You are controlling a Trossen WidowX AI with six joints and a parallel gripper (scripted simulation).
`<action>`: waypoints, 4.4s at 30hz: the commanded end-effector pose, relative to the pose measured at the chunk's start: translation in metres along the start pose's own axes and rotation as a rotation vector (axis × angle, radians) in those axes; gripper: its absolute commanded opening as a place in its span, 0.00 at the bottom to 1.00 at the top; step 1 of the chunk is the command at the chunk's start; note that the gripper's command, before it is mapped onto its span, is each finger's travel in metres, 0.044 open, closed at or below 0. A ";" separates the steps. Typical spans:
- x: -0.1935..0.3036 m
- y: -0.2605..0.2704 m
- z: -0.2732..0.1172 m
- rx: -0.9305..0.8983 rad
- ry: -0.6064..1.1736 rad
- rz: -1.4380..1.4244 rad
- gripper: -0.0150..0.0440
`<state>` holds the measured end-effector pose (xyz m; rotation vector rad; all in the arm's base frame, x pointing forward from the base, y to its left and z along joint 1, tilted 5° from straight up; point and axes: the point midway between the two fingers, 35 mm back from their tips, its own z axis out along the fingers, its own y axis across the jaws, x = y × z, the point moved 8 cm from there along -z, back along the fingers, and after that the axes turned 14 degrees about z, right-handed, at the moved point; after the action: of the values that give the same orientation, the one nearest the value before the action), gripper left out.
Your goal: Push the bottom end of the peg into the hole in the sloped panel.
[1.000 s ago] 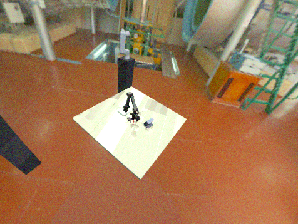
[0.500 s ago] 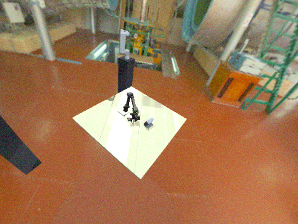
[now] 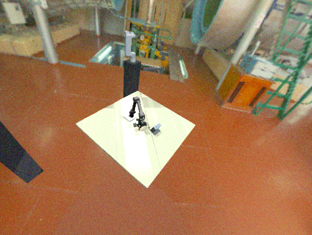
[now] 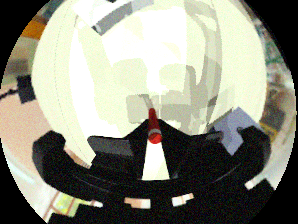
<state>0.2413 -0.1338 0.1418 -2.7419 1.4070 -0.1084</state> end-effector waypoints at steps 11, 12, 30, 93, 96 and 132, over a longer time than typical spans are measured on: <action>0.004 -0.001 -0.050 0.005 0.005 0.001 0.25; 0.004 -0.001 -0.053 0.005 0.005 0.001 0.25; -0.002 -0.006 -0.074 -0.001 0.045 -0.014 0.25; -0.049 -0.055 -0.048 0.046 0.388 -0.104 0.25; -0.052 -0.057 -0.046 0.053 0.404 -0.106 0.25; -0.085 -0.074 -0.035 0.167 0.579 -0.120 0.25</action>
<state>0.2499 -0.0250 0.1809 -2.7755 1.2427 -1.0159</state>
